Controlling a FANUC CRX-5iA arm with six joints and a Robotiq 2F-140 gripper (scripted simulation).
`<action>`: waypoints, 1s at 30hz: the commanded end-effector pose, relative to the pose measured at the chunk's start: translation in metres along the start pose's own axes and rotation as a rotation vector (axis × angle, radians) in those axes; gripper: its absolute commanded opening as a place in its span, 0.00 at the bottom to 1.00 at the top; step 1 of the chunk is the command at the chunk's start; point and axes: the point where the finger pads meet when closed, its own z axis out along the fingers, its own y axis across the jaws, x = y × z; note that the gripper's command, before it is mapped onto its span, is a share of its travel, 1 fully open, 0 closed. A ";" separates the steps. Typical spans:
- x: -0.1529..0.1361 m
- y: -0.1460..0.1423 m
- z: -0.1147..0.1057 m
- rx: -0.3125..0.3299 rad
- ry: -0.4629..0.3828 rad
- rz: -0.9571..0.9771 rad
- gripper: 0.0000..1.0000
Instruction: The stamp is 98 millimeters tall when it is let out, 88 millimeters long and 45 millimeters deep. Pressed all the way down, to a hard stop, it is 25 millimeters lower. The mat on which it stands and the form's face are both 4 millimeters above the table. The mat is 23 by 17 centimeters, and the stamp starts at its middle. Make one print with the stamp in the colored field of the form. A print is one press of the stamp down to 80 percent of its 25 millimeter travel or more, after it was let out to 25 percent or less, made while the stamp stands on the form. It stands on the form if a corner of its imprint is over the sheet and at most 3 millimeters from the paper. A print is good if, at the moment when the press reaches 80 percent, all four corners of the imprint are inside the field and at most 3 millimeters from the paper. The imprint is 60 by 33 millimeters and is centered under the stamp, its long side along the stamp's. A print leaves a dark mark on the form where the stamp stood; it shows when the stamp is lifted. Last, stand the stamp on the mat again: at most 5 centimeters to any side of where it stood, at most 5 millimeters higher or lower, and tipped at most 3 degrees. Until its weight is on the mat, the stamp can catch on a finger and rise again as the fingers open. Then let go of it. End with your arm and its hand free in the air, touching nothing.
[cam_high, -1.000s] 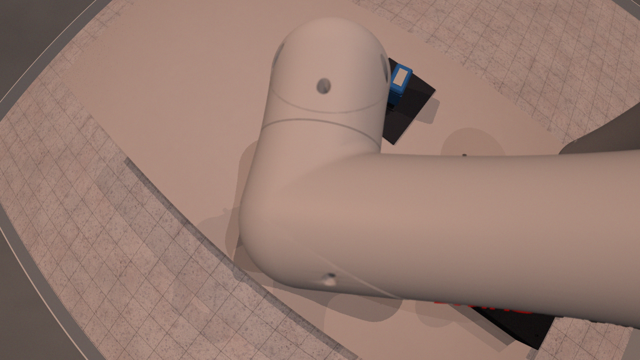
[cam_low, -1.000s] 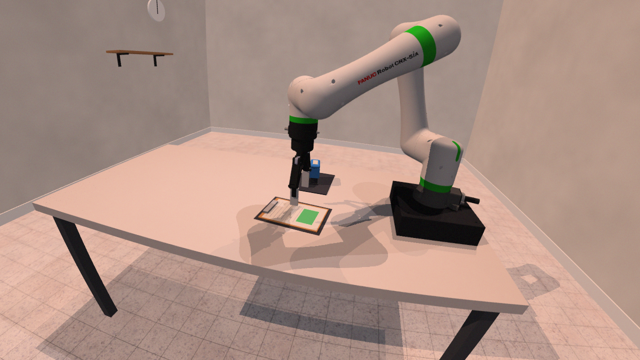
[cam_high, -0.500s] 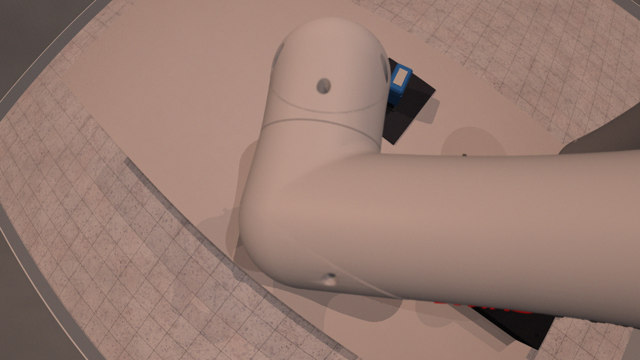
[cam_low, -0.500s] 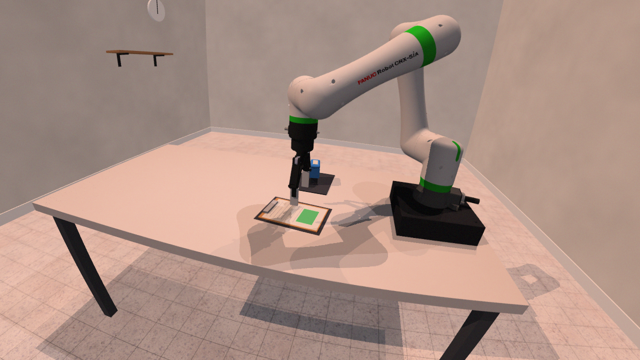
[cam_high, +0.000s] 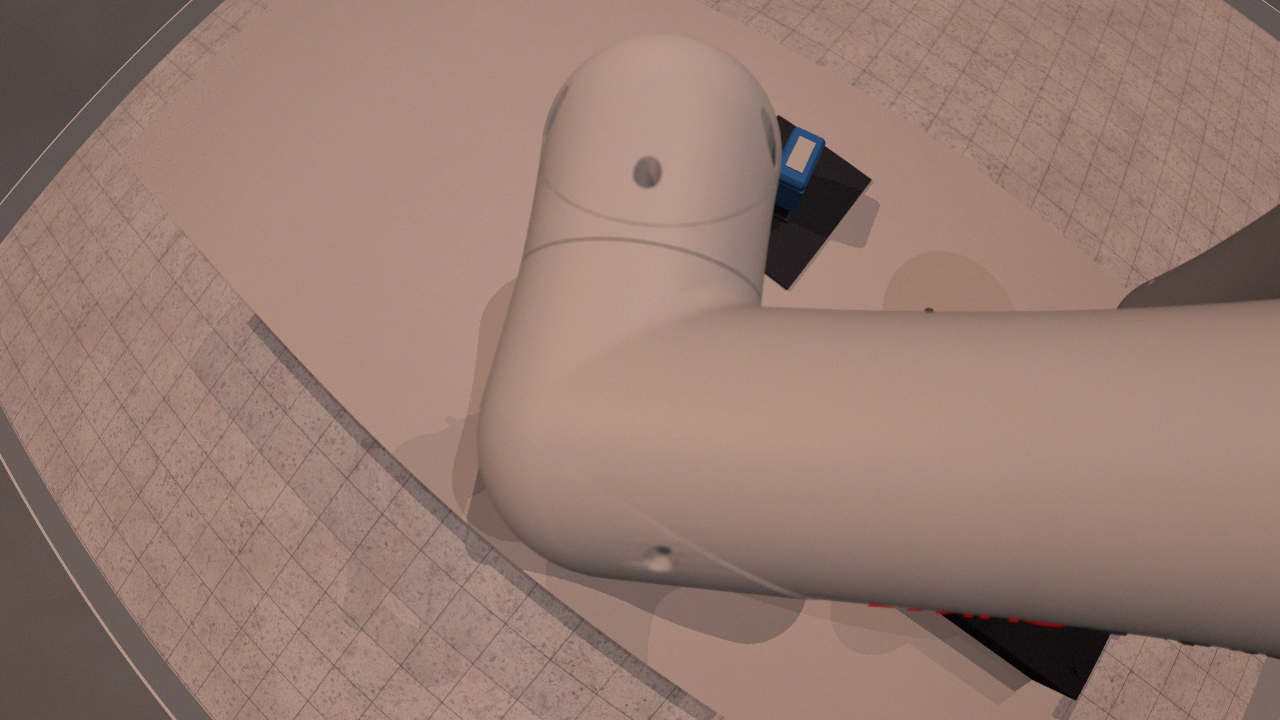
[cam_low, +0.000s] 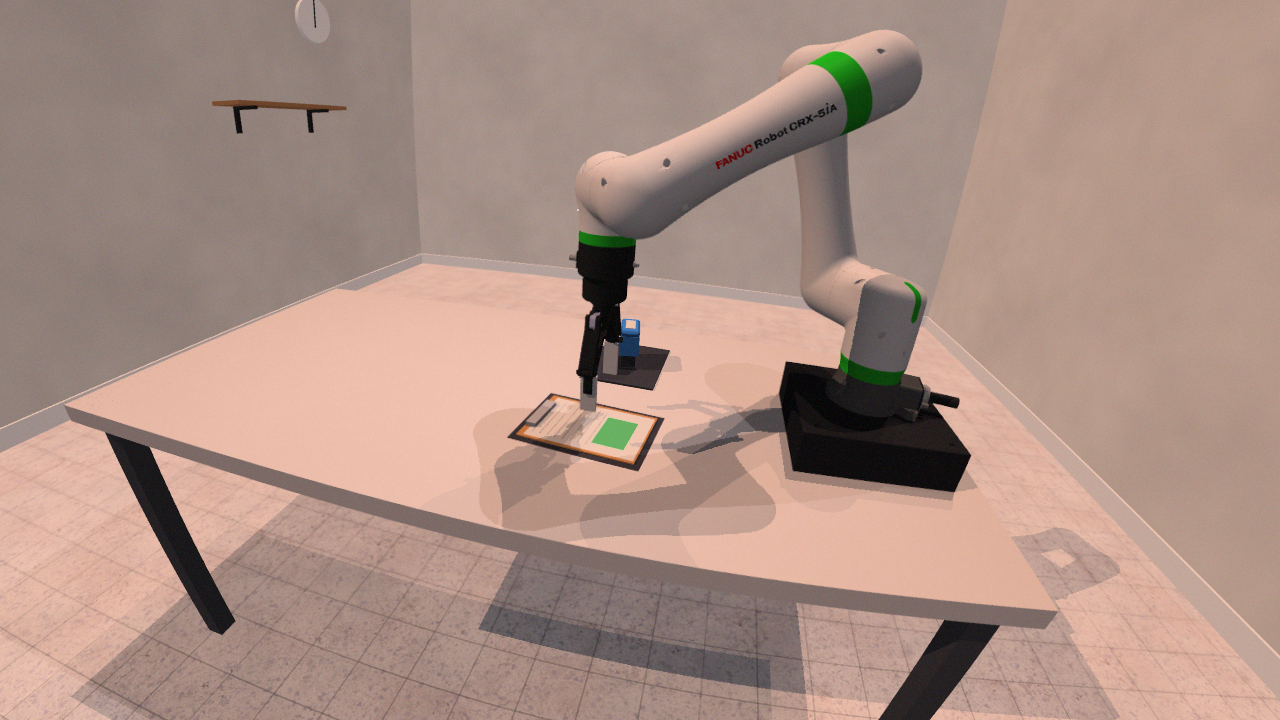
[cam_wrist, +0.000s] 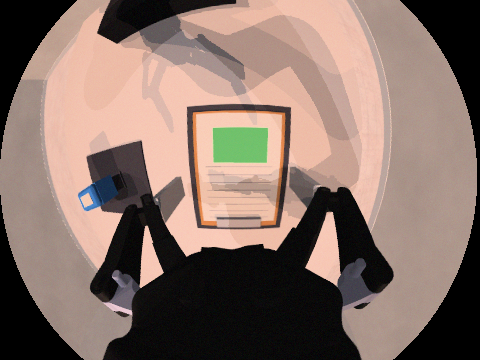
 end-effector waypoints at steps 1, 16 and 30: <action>0.000 0.000 0.000 0.000 0.000 0.001 1.00; -0.005 0.002 -0.076 -0.009 0.001 0.592 1.00; -0.002 0.000 -0.126 -0.007 0.002 1.330 1.00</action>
